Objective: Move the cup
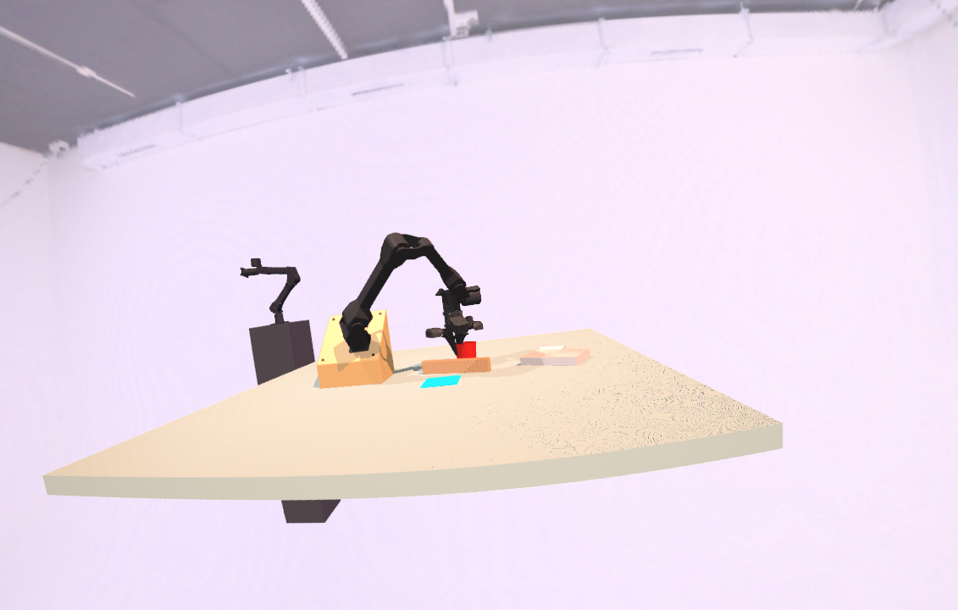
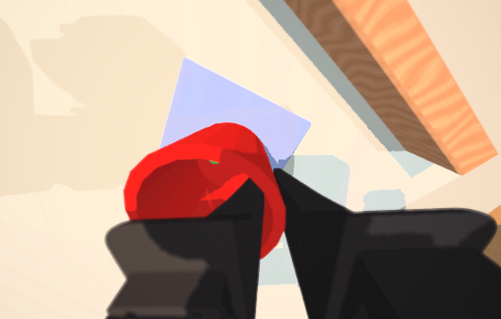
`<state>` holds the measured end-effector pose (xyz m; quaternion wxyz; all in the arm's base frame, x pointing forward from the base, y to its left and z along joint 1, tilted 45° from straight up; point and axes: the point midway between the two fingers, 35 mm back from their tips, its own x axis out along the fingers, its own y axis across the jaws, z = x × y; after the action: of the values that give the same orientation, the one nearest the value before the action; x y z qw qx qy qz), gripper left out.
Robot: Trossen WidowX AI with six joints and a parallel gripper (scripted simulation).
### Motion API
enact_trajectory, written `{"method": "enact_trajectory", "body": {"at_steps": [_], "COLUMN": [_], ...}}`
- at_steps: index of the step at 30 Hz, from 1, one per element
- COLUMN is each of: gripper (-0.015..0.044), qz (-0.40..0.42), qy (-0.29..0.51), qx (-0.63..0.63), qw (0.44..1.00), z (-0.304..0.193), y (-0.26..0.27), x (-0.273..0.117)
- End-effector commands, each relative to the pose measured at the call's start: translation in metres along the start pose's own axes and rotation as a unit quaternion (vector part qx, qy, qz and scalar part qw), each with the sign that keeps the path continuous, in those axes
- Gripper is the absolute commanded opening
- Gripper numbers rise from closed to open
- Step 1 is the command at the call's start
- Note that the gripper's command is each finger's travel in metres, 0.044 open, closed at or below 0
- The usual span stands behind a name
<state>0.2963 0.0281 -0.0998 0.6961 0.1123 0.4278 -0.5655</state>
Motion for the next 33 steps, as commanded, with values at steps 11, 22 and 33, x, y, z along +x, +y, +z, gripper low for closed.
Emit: {"method": "enact_trajectory", "body": {"at_steps": [11, 22, 33], "gripper": [0.0000, 0.0000, 0.0000], "qz": [0.000, -0.001, -0.001], "qy": [0.001, 0.000, -0.002], "qx": [-0.002, -0.003, -0.006], "qw": [1.000, 1.000, 1.000], "z": [0.000, -0.001, -0.001], "y": [0.002, -0.001, -0.001], "x": [-0.033, -0.067, -0.065]}}
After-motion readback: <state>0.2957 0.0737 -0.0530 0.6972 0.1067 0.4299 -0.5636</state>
